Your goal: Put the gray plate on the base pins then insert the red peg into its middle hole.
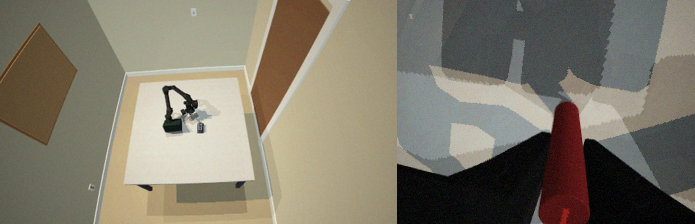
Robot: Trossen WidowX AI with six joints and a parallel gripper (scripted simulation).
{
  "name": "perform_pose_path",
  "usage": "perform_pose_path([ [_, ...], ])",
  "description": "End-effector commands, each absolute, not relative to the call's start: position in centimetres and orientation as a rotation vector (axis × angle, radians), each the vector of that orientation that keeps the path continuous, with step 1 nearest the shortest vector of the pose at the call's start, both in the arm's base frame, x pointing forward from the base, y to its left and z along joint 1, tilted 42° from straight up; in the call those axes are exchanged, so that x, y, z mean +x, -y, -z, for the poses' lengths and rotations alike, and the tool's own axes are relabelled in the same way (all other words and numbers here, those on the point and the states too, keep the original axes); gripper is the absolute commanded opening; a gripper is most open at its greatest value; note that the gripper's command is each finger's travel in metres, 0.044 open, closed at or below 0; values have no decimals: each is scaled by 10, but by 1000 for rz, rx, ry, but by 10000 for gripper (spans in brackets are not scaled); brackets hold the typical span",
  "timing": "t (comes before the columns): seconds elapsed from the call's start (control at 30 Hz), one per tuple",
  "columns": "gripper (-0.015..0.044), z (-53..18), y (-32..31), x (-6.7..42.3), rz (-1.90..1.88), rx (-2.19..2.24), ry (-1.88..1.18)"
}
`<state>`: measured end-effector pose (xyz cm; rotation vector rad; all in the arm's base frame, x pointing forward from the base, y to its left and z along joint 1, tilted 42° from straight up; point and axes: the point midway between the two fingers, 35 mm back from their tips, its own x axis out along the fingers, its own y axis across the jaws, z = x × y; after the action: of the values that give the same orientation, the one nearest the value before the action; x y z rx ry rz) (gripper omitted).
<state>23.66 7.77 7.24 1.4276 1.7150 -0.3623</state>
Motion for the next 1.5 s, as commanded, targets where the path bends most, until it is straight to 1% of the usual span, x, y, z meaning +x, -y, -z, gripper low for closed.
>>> perform_pose_path([
  [0.0,0,-72,-78,237,364,1432,-1715],
  [0.97,0,-131,-23,243,373,1426,-1712],
  [1.03,0,-125,-28,244,374,1428,-1714],
  [1.47,0,-113,-6,268,377,1425,-1710],
])
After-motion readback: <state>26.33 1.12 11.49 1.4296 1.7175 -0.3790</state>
